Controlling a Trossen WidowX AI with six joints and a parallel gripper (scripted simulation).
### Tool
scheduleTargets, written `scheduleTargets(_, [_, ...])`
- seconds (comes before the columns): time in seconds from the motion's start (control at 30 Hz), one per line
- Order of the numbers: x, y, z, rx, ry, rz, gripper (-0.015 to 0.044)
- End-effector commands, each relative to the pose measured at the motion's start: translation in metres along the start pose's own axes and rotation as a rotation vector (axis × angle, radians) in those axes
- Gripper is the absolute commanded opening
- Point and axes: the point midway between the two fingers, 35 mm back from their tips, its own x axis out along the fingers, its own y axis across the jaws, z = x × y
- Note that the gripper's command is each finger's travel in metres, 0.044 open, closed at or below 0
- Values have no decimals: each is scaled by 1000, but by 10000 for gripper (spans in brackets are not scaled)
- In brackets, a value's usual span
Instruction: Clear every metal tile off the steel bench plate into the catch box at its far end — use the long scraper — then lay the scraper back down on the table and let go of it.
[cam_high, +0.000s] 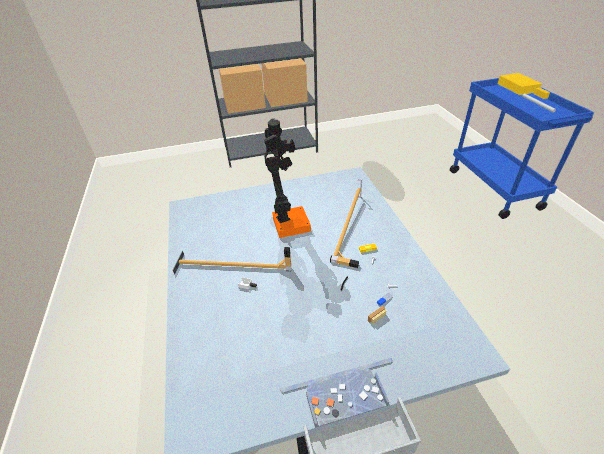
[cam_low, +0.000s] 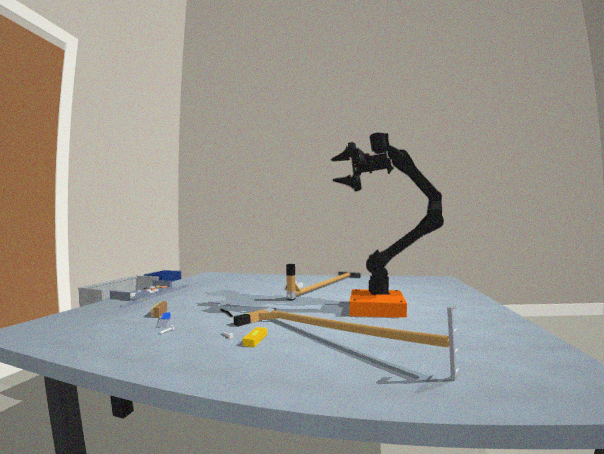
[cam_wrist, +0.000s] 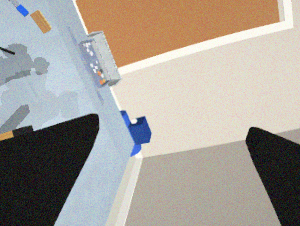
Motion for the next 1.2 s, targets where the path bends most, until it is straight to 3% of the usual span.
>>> scheduleTargets(0.0, [-6,1,8,-68,-61,-3,440])
scheduleTargets(1.17, [-60,5,48,-504,-543,-101,440])
